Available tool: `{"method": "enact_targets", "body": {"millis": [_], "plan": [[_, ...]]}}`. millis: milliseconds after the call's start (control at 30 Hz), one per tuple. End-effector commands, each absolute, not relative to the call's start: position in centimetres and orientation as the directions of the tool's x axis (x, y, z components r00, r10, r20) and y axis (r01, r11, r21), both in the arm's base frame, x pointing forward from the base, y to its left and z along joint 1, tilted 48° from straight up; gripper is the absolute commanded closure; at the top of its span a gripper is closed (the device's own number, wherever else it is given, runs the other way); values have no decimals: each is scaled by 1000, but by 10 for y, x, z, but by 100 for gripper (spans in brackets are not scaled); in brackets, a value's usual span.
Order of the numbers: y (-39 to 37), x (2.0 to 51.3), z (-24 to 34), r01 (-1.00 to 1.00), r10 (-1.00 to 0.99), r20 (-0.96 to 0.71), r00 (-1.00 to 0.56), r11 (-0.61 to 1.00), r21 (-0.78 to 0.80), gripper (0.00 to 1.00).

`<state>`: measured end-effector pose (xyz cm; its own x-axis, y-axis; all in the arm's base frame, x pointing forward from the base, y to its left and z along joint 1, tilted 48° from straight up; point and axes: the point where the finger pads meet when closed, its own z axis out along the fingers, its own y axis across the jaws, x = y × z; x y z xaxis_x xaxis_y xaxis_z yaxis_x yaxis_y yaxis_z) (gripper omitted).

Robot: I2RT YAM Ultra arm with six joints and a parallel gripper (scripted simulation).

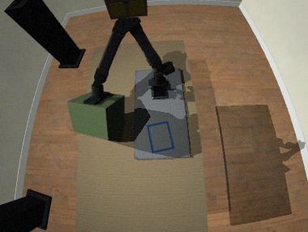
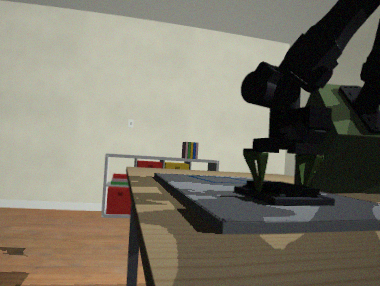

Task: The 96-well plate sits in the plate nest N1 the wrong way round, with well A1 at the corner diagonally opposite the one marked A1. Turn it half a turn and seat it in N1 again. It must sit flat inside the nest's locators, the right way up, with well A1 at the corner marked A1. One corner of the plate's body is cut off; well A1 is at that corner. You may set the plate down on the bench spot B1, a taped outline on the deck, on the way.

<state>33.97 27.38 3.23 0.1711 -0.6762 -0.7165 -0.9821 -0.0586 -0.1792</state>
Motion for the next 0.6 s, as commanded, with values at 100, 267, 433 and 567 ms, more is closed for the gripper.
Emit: {"method": "enact_targets", "body": {"millis": [100, 267, 433, 567], "plan": [[273, 345, 37, -980, -671, -720, 176, -47, -195, 0], [273, 345, 37, -980, -671, -720, 176, -47, -195, 0], [273, 345, 37, -980, -671, -720, 176, -47, -195, 0], [273, 345, 37, -980, -671, -720, 176, -47, -195, 100]]}}
